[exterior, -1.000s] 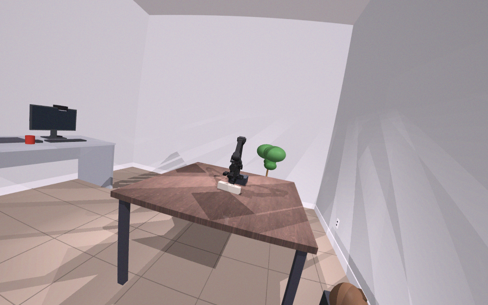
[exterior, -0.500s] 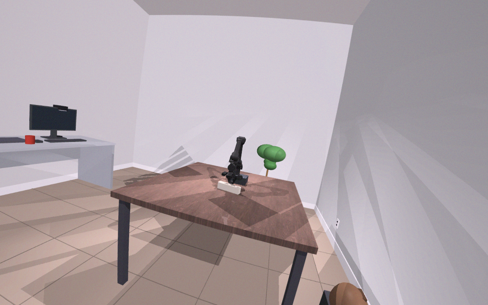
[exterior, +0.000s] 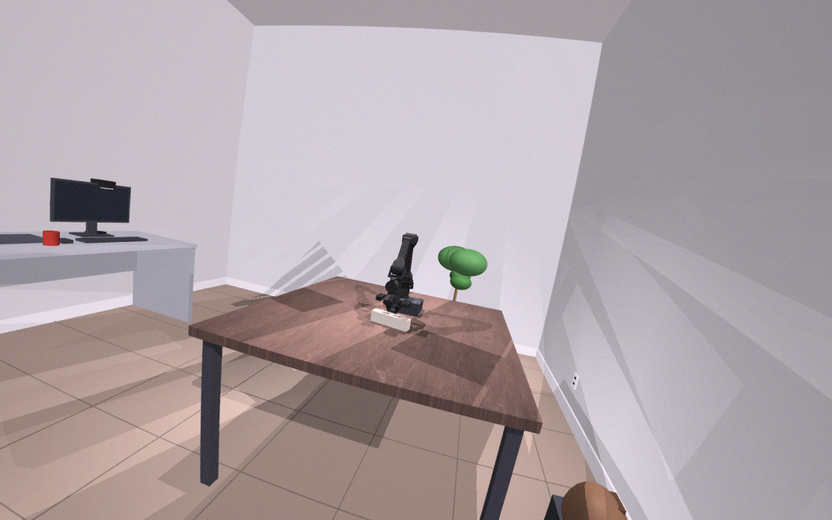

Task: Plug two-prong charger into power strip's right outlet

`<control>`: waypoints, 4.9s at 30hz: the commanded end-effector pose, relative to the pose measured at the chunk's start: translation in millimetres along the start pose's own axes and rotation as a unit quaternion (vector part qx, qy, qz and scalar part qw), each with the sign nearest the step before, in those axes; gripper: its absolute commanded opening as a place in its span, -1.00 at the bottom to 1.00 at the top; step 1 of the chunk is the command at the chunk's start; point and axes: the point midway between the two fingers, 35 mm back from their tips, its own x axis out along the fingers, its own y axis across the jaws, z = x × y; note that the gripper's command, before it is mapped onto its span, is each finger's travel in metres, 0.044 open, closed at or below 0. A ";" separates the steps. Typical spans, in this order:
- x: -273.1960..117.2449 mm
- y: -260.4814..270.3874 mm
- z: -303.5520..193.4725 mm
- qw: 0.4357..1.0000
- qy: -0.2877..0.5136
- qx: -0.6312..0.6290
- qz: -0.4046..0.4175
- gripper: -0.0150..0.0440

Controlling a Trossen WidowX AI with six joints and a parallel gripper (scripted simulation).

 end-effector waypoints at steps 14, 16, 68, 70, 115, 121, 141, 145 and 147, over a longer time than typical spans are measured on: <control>2.0 -0.3 7.3 1.000 0.004 0.009 0.001 -0.49; 2.0 -0.3 7.3 1.000 0.004 0.009 0.001 -0.49; 1.4 -0.2 17.6 1.000 0.003 0.009 0.001 -0.49; 1.3 -0.2 17.6 1.000 0.003 0.009 0.001 -0.49; 0.5 -0.3 30.2 1.000 0.003 0.009 0.001 -0.49; 0.2 -0.4 32.6 1.000 0.002 0.009 0.001 -0.49; -1.1 -0.5 40.6 1.000 0.002 0.009 0.001 -0.49; -1.3 -0.5 42.2 1.000 0.002 0.009 0.001 -0.49; -1.4 -0.5 43.0 1.000 0.002 0.009 0.001 -0.49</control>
